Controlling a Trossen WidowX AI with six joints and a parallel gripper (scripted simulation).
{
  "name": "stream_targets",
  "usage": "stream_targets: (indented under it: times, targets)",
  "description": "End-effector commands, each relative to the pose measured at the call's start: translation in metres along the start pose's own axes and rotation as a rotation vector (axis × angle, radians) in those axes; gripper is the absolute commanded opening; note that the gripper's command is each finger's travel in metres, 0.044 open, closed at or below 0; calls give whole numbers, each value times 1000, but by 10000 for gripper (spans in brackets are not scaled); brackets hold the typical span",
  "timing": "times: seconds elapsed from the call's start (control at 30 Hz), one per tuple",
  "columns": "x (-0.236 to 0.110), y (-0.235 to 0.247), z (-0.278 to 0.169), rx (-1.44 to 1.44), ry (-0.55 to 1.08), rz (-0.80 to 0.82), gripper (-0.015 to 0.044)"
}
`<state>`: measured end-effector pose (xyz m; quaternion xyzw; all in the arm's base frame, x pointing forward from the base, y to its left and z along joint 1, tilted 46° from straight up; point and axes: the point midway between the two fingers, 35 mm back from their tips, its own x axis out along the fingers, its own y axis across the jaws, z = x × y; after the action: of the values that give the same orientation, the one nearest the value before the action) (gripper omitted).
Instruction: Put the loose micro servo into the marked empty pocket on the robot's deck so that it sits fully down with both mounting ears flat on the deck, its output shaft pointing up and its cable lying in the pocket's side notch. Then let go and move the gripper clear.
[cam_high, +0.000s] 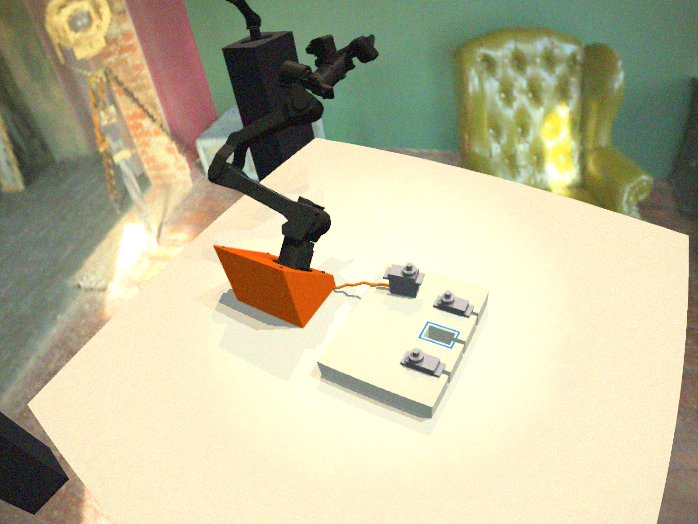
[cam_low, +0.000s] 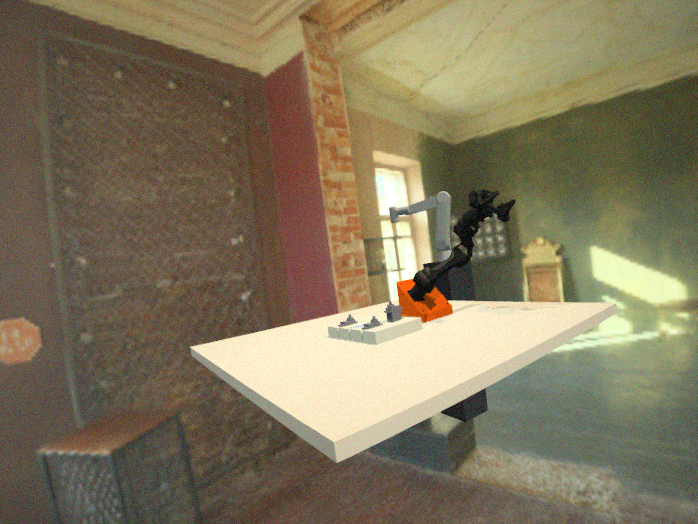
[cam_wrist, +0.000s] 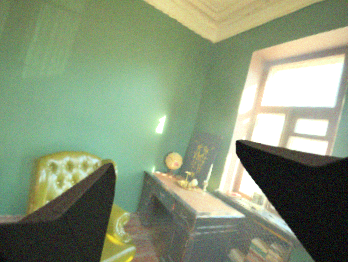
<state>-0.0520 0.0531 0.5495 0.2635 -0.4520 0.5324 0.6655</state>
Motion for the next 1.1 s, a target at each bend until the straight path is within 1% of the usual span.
stream_targets:
  times: [0.0,0.03,0.23,0.63,0.7,1.07]
  targets:
    - [0,-1,-1,0,1,-3,426]
    - [0,-2,-1,3,4,-7,440]
    - [3,-19,-14,51,46,-59,440]
    - [4,-86,-65,258,200,-290,440]
    - [1,-97,-71,280,205,-332,440]
    - [-8,-132,-99,392,272,-470,440]
